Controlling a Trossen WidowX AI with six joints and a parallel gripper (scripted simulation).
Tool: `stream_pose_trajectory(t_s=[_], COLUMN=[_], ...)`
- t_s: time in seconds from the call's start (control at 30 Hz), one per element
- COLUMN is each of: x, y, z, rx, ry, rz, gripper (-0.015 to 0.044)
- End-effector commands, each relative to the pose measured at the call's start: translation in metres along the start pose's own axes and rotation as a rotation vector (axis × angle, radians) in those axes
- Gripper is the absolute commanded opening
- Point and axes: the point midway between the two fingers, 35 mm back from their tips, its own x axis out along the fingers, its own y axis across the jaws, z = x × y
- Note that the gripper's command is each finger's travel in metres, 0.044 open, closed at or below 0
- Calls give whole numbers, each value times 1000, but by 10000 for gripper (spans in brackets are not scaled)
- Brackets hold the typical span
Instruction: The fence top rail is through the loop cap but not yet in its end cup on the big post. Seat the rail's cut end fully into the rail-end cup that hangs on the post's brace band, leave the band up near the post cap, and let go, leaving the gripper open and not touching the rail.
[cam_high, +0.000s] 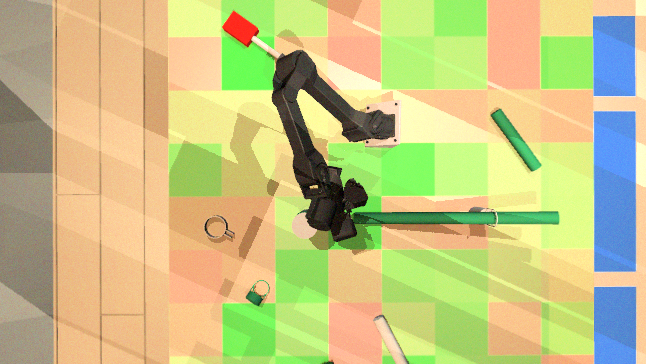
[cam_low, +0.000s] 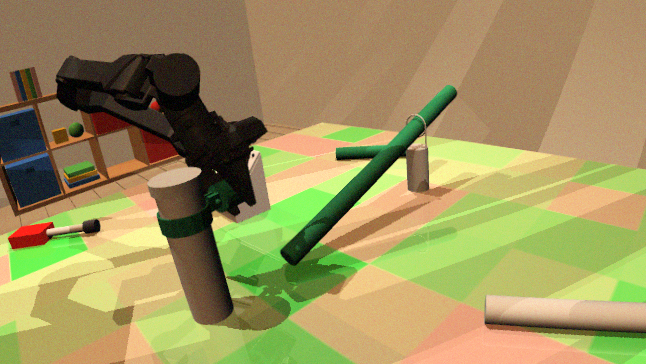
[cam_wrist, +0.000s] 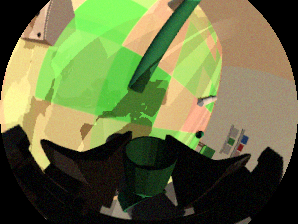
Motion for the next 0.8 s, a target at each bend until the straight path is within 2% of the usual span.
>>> stream_pose_trajectory(t_s=[0.0,0.77], x=[1,9], y=[-3,-16], z=[0,-1], rx=[23,165], ry=[10,91], rz=[-5,-5], gripper=[0,0])
